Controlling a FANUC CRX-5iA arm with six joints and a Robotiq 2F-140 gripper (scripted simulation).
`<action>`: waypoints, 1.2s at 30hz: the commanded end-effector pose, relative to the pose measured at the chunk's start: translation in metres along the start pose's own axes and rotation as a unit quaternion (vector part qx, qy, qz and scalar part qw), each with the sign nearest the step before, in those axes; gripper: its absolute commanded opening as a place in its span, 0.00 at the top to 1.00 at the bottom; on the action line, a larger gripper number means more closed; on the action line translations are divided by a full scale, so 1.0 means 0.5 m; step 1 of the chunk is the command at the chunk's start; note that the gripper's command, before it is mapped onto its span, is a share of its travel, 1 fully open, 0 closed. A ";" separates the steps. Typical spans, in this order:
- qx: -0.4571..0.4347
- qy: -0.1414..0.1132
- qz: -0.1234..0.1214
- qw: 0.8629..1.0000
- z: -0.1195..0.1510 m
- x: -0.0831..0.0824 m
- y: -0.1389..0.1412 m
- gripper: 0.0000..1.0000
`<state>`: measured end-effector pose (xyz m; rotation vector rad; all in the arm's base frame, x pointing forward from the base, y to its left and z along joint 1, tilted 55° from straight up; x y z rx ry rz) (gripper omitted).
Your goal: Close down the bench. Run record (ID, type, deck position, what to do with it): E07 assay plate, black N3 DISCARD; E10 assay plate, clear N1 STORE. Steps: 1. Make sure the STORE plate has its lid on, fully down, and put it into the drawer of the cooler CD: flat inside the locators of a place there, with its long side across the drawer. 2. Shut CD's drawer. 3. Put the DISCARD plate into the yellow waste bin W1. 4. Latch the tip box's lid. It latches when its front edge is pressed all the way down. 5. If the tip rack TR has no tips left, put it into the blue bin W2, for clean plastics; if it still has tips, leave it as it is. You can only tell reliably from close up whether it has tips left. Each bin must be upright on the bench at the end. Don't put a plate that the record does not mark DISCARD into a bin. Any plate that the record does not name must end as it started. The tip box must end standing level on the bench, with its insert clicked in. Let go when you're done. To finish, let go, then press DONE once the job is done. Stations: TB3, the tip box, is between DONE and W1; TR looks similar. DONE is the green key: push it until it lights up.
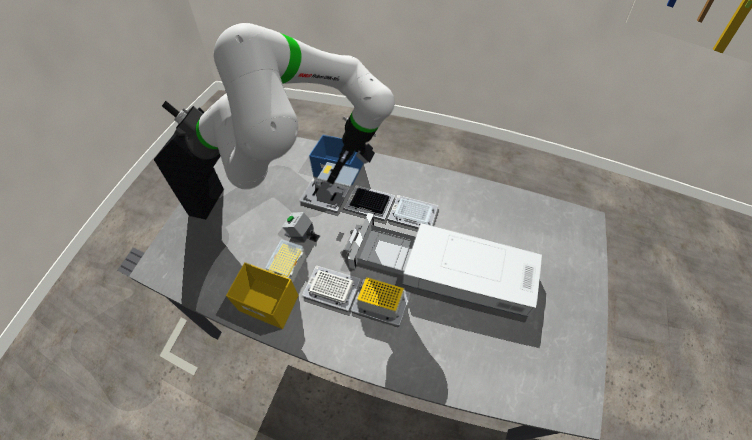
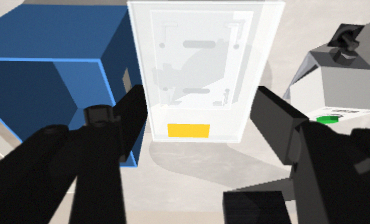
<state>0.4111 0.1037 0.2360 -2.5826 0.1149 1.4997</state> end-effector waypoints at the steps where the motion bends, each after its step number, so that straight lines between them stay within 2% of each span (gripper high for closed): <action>1: 0.000 0.000 0.000 1.000 -0.015 -0.007 -0.002 0.90; 36: 0.000 0.000 0.000 1.000 -0.164 -0.077 -0.016 0.90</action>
Point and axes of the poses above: the point where the finger pads meet when closed, its own x axis out along the fingers, its own y axis across the jaws, z = x × y, the point moved 2 cm from there along -x, back along the fingers, and after that the axes turned 1 degree about x, right-handed, at the moved point
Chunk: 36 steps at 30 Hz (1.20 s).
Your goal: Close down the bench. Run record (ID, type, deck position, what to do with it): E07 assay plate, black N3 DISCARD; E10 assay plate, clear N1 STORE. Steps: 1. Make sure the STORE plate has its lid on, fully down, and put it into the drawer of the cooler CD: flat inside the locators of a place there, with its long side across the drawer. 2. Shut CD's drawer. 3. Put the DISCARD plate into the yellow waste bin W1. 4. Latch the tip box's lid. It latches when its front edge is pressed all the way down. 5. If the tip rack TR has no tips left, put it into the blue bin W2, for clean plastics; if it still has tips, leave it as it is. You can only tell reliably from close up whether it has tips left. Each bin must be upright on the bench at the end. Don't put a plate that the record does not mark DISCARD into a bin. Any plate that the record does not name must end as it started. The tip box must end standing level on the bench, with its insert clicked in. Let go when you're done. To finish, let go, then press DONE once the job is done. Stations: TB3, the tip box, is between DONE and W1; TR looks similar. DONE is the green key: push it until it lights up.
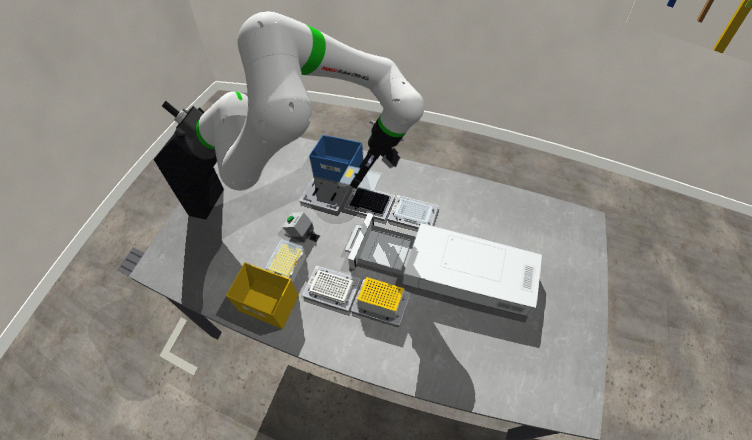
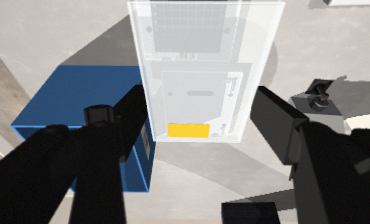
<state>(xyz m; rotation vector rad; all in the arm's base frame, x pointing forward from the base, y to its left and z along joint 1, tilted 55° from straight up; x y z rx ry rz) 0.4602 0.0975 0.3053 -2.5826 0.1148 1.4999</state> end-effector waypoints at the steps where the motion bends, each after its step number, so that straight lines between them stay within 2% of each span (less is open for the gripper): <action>1: 0.000 0.000 0.000 1.000 -0.015 -0.008 -0.002 0.90; 36: 0.000 0.000 0.000 1.000 -0.164 -0.078 -0.016 0.90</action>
Point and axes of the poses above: the point where the finger pads meet when closed, its own x axis out along the fingers, its own y axis across the jaws, z = x × y, the point moved 2 cm from there along -x, back along the fingers, and after that the axes turned 1 degree about x, right-handed, at the moved point
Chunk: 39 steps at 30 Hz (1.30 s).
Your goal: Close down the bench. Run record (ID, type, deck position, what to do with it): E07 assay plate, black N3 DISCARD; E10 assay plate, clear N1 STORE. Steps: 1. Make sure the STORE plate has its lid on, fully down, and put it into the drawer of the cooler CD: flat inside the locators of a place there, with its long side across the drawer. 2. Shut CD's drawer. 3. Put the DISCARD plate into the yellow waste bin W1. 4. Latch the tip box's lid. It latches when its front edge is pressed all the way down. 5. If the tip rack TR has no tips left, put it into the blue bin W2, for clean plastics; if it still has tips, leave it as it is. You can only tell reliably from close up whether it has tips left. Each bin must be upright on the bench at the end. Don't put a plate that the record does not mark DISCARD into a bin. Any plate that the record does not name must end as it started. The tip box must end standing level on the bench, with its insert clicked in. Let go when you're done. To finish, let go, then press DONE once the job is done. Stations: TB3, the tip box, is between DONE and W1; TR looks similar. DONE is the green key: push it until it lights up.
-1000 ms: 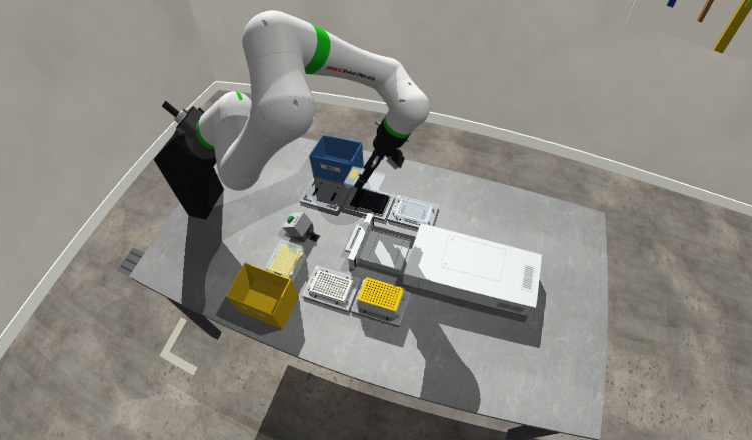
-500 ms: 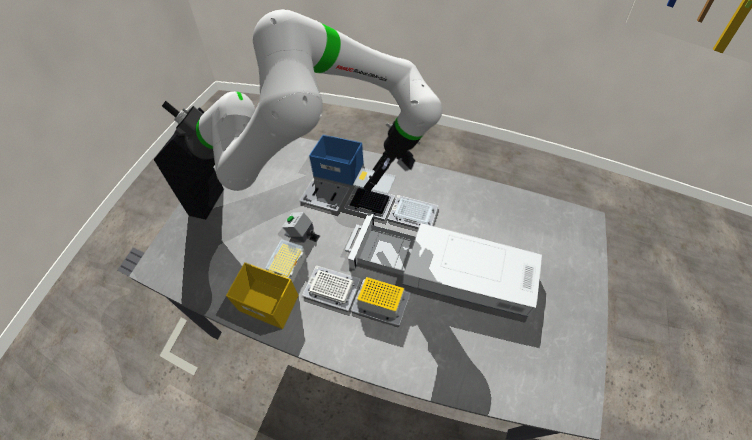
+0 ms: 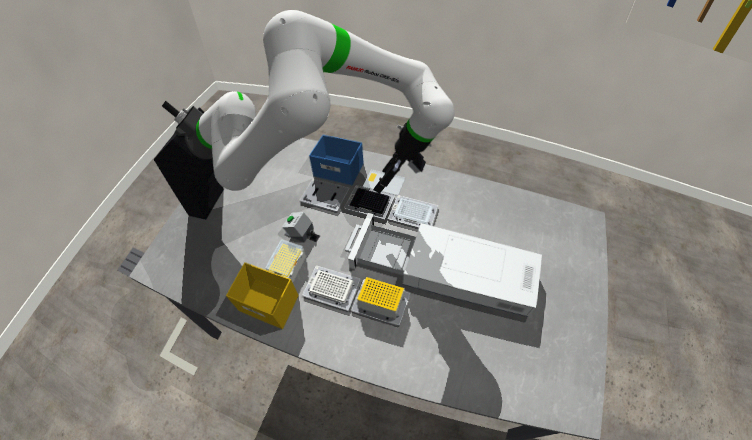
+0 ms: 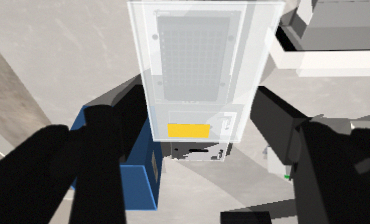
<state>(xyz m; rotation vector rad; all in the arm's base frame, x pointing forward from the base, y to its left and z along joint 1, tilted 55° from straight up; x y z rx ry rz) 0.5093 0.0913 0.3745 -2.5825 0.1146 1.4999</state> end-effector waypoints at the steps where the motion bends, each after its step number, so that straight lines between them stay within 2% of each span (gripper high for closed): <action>1: 0.000 0.000 0.000 1.000 -0.015 -0.008 -0.002 0.90; 39: 0.000 0.000 0.000 1.000 -0.174 -0.083 -0.017 0.90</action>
Point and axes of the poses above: the point where the finger pads meet when closed, its own x axis out along the fingers, its own y axis across the jaws, z = x × y, the point moved 2 cm from there along -x, back along the fingers, and after that the axes turned 1 degree about x, right-handed, at the moved point
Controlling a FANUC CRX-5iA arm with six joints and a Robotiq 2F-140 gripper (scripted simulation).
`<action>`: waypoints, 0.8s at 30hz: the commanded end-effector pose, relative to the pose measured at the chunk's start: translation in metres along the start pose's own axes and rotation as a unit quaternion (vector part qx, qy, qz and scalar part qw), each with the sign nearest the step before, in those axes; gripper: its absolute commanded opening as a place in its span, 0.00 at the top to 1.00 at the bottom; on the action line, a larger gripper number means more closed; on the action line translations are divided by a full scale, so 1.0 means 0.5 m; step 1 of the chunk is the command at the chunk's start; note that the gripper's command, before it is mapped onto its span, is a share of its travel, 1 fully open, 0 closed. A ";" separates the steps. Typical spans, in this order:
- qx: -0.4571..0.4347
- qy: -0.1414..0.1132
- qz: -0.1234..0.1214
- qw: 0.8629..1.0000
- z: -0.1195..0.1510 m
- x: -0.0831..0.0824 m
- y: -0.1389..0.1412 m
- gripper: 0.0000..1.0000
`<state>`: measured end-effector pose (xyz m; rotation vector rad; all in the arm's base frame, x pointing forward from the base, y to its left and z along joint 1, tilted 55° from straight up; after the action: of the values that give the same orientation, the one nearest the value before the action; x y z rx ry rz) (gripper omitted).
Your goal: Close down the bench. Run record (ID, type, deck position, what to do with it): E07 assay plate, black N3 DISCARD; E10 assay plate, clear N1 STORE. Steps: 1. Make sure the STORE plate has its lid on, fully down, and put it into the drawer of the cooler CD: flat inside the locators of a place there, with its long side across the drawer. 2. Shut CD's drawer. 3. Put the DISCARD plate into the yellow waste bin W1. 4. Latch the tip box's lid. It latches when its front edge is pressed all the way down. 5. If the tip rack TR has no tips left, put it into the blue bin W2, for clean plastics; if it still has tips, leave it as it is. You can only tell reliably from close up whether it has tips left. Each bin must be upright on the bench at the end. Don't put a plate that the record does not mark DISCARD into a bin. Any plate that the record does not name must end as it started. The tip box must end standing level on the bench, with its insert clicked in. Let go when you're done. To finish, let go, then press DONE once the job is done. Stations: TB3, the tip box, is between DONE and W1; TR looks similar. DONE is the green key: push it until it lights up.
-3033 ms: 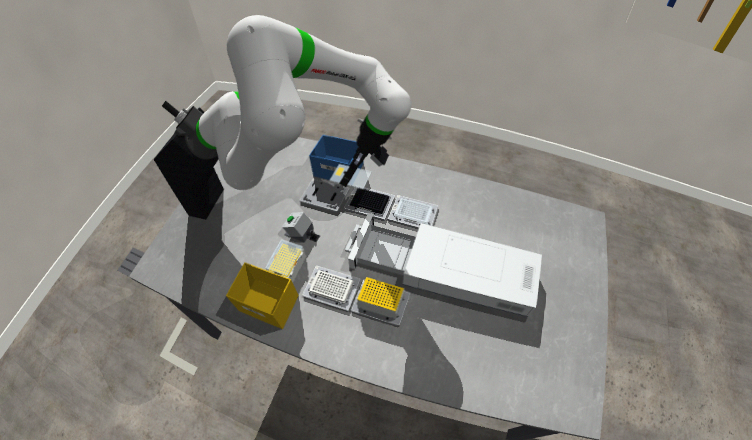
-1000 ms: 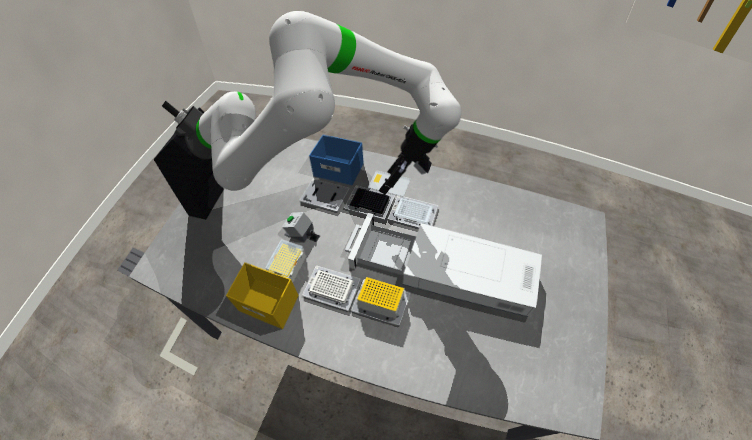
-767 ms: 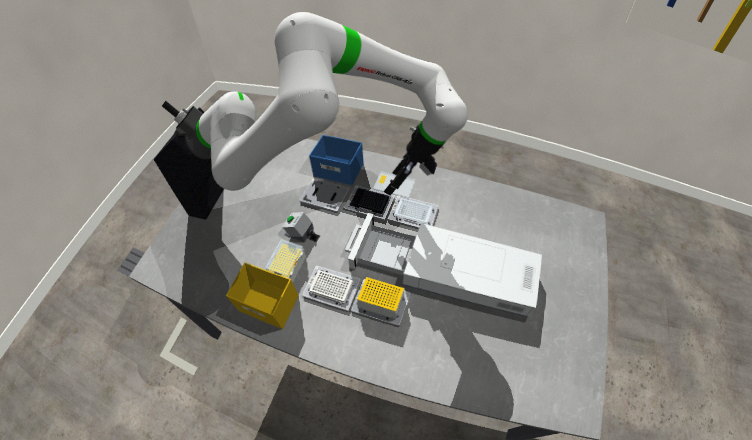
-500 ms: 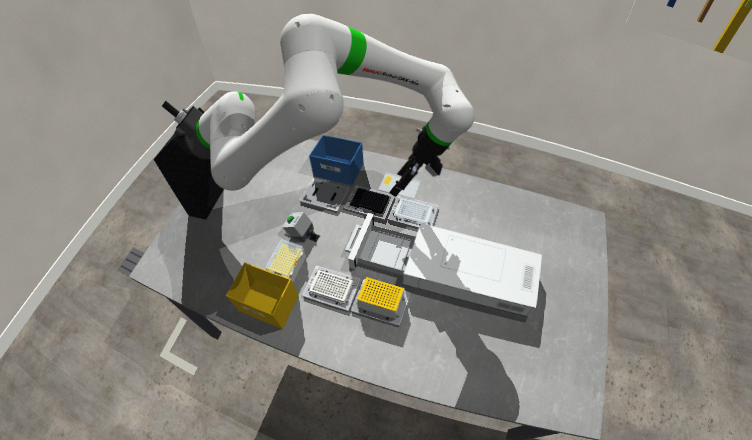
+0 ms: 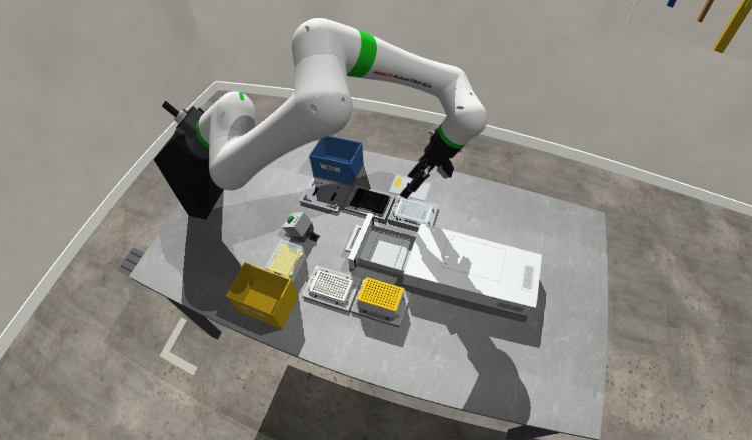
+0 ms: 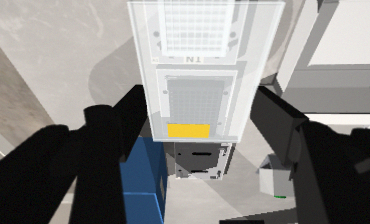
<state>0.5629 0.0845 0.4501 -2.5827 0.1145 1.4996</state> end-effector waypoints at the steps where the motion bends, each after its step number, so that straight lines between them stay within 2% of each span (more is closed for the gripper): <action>1: 0.000 0.000 0.000 1.000 -0.007 -0.005 -0.001 0.90; 7: 0.000 0.000 0.000 1.000 -0.038 -0.019 -0.004 0.90; 20: 0.000 0.000 0.000 1.000 -0.037 -0.019 -0.004 0.90; 24: 0.000 0.000 0.000 1.000 -0.041 -0.009 -0.004 0.90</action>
<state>0.5771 0.0830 0.4649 -2.5819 0.1142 1.5001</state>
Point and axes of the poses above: the point where the finger pads meet when closed, its own x axis out along the fingers, its own y axis across the jaws, z = x × y, the point moved 2 cm from there along -x, back along the fingers, and after that the axes turned 1 degree about x, right-handed, at the moved point
